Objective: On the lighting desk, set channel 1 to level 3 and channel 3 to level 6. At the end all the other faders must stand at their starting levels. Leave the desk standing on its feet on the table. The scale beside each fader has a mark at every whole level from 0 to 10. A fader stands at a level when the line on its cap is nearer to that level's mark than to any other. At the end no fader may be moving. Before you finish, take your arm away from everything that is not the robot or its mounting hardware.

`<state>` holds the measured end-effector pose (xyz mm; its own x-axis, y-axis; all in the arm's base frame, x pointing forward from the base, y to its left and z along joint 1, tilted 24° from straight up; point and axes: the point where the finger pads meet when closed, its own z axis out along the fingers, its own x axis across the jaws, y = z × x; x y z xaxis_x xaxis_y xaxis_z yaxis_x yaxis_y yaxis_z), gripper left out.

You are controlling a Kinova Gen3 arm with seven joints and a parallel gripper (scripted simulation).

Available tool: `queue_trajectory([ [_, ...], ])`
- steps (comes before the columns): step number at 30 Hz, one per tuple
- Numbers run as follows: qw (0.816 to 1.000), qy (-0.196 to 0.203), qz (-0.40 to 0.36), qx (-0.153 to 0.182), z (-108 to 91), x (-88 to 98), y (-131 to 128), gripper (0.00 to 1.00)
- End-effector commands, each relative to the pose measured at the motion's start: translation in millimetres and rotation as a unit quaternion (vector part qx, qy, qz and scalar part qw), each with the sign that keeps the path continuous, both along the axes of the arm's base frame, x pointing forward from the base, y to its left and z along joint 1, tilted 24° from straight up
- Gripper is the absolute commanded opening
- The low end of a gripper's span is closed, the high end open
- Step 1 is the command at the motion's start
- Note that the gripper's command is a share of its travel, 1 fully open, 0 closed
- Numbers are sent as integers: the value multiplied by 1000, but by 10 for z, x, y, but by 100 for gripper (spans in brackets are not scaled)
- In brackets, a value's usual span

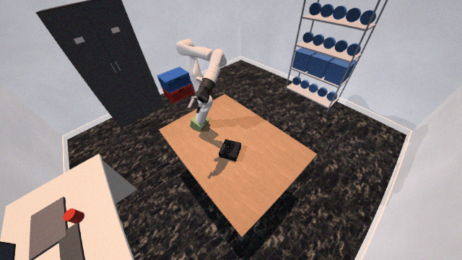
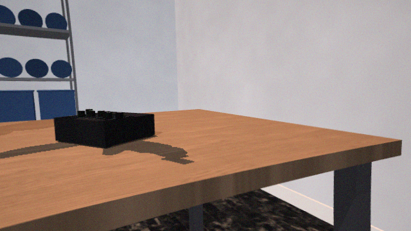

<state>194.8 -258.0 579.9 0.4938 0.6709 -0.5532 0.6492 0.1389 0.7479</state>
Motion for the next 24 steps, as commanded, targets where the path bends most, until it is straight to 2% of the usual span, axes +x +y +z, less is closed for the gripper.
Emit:
queue_trajectory([
  [1,1000,5,7,0,-27,40,22,100],
  [4,1000,5,7,0,-27,40,22,100],
  [5,999,19,21,15,-169,160,81,100],
  [19,999,19,21,15,-169,160,81,100],
  [20,998,32,34,29,-310,273,145,100],
  [24,998,32,34,29,-310,273,145,100],
])
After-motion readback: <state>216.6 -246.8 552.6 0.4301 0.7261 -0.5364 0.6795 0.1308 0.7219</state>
